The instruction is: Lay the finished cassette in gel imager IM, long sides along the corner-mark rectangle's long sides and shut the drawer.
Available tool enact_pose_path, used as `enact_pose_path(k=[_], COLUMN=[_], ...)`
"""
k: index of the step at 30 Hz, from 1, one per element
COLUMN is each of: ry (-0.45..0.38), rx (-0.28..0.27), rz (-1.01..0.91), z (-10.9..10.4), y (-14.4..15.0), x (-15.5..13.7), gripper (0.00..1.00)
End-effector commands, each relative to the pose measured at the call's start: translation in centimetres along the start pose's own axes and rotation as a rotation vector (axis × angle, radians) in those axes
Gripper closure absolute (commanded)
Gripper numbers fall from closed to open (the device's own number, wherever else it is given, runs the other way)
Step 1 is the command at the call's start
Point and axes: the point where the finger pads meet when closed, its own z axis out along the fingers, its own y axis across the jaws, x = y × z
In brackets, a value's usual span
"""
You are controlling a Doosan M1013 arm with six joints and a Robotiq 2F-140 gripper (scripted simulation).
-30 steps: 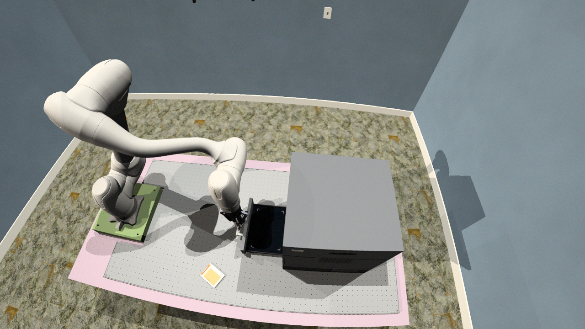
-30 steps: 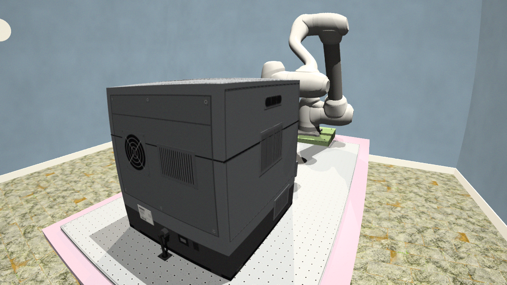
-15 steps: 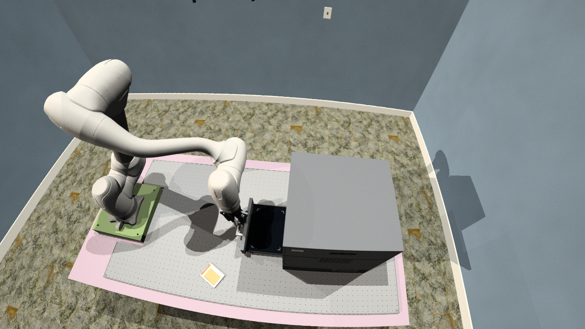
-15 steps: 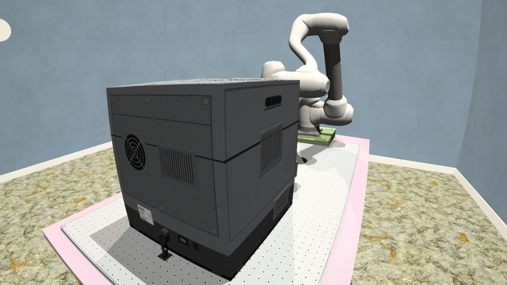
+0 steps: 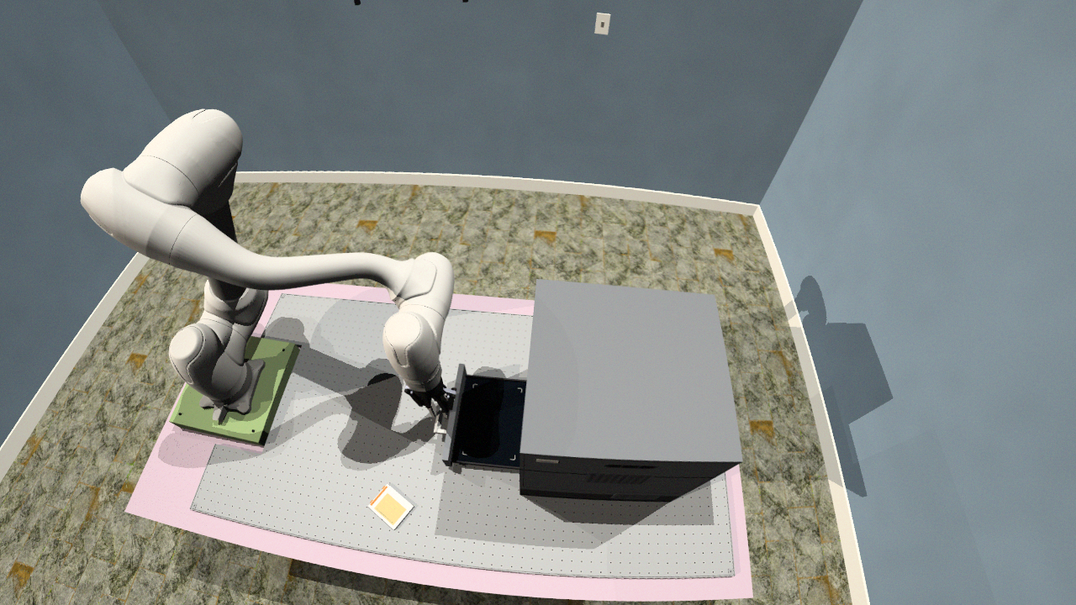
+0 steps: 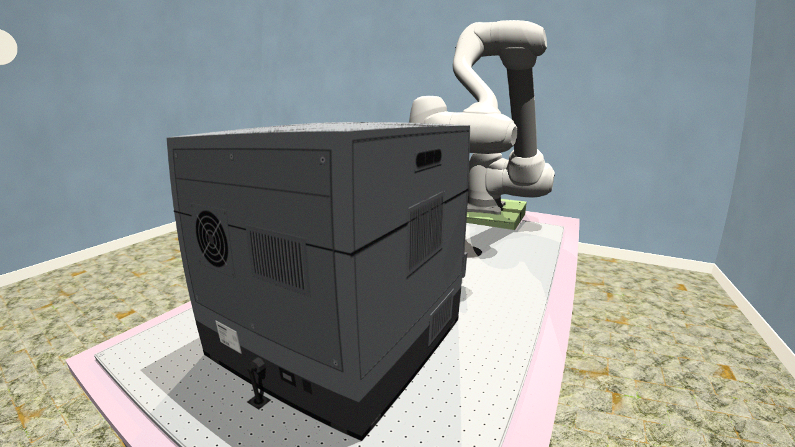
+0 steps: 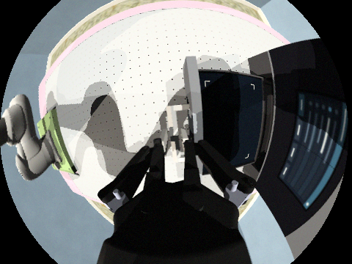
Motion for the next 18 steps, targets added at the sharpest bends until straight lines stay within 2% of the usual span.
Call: enact_pose_path(k=[1,18], ry=[0.0,0.0], rx=[0.0,0.0], rz=[0.0,0.0], z=[-0.1,-2.1], y=[0.0,0.0], x=[0.0,0.0], gripper=[0.73,0.73])
